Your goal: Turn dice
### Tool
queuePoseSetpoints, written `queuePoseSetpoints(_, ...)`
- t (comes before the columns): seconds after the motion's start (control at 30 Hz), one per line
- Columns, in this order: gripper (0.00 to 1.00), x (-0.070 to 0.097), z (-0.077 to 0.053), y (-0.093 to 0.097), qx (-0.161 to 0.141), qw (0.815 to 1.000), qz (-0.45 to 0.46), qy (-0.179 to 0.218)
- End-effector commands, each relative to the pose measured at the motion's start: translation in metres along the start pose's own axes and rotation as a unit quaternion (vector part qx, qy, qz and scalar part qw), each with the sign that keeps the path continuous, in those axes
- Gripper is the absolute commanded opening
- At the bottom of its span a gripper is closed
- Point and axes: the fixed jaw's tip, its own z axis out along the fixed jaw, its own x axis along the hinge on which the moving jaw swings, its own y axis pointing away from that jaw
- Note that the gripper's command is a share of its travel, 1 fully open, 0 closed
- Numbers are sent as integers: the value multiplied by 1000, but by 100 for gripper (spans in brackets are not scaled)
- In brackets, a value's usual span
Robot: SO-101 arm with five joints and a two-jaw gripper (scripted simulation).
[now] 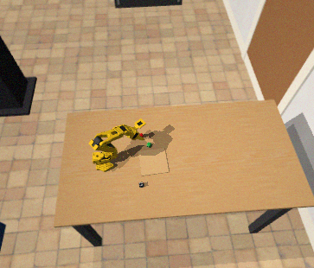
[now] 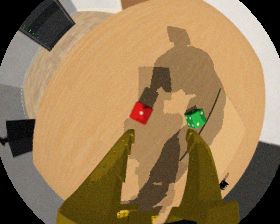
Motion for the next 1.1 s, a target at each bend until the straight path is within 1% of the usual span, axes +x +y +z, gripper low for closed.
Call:
queuePoseSetpoints(0.0,28,-4,-4,2,-3,1000,0,-12)
queuePoseSetpoints(0.13,28,-4,-4,2,-3,1000,-2,-10)
queuePoseSetpoints(0.23,28,-6,-4,-1,1,1000,-13,4)
queuePoseSetpoints(0.37,28,-10,-5,-9,7,998,-47,48)
queuePoseSetpoints(0.53,28,-14,-6,-26,2,985,-108,131)
queuePoseSetpoints(0.6,28,-14,-6,-26,2,985,-108,131)
queuePoseSetpoints(0.73,28,-15,-8,-40,-18,968,-154,197)
queuePoseSetpoints(0.83,28,-14,-9,-48,-36,955,-179,233)
queuePoseSetpoints(0.93,28,-13,-10,-53,-50,946,-194,254)
queuePoseSetpoints(1.07,28,-13,-10,-55,-56,942,-200,262)
